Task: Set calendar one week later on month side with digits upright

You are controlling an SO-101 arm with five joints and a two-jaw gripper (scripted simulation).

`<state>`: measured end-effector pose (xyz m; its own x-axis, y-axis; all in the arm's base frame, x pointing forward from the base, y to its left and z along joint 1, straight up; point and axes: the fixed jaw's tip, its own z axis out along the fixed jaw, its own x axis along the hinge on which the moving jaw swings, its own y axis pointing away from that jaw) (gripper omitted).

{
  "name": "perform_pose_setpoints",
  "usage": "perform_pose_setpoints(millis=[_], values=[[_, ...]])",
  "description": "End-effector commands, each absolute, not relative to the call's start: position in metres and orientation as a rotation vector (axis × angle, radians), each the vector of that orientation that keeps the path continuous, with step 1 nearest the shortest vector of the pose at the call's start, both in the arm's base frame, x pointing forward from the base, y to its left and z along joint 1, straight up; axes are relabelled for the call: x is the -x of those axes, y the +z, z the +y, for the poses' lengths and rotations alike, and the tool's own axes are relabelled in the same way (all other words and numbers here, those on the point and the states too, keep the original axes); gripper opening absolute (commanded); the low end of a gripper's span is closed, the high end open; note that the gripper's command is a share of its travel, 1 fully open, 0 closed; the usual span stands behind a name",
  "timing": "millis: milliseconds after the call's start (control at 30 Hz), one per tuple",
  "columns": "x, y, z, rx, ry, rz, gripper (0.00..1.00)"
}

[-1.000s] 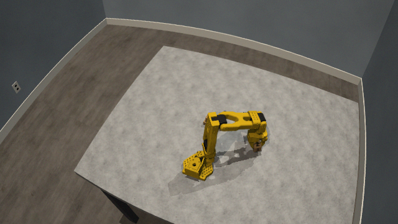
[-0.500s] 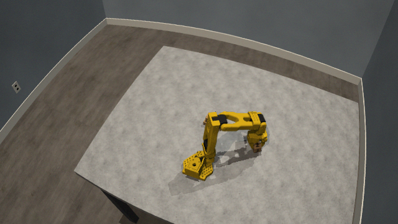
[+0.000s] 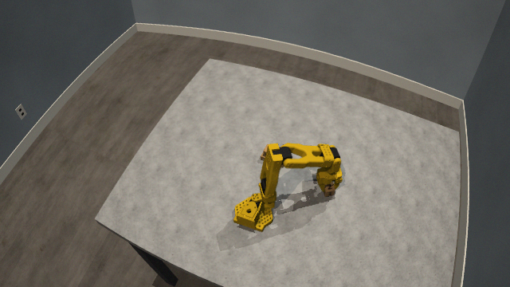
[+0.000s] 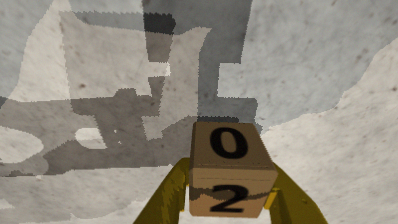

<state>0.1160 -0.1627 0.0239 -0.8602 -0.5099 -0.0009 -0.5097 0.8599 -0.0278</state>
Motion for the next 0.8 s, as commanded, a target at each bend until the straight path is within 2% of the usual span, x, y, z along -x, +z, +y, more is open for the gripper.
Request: perform_pose_setpoints(millis=[0,500,767], values=[[-0.1159,0.0258,-0.1657,0.812,-0.072,3.017,0.00],[-0.1160,0.0206,-0.1659,0.812,-0.072,3.017,0.00],[-0.1160,0.0206,-0.1659,0.812,-0.072,3.017,0.14]])
